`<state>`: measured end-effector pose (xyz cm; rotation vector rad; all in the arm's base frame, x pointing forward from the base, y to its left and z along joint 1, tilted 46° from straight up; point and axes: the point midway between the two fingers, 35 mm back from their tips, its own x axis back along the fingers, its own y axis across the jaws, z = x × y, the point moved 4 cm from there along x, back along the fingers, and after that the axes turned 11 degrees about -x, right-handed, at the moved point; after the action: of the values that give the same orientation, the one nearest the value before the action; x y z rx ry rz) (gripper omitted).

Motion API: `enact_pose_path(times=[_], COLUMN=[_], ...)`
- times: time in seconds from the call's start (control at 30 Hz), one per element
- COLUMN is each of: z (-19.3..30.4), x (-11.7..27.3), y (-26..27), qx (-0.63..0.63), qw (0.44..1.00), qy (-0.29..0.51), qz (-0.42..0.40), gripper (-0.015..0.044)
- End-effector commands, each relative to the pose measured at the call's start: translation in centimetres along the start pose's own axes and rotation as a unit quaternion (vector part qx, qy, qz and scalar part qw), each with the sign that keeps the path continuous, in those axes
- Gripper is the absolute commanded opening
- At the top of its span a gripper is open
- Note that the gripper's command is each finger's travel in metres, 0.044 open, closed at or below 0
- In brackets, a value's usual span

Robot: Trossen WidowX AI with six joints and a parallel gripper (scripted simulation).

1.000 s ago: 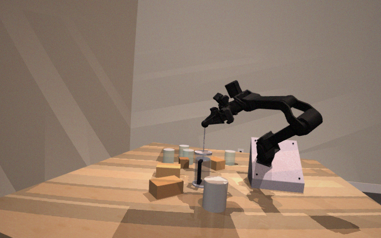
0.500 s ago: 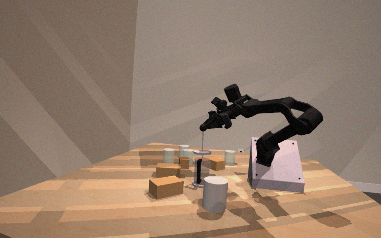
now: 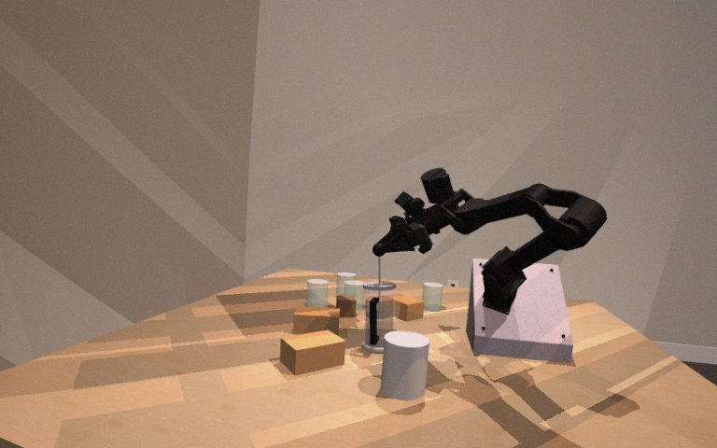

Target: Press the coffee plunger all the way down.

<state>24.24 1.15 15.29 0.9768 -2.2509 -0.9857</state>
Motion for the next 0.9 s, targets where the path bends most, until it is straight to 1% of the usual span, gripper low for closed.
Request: enact_pose_path(times=[0.0,0.5,0.87], z=[1.9,3.8,3.6], x=[-0.8,-2.5,-3.4], y=[-0.8,-0.8,-0.7], qx=[-0.021,-0.024,-0.024], qw=[1.000,1.000,1.000], qy=[0.010,-0.002,-0.006], qz=[0.007,-0.003,-0.006], gripper=[0.0125,0.0125,0.0125])
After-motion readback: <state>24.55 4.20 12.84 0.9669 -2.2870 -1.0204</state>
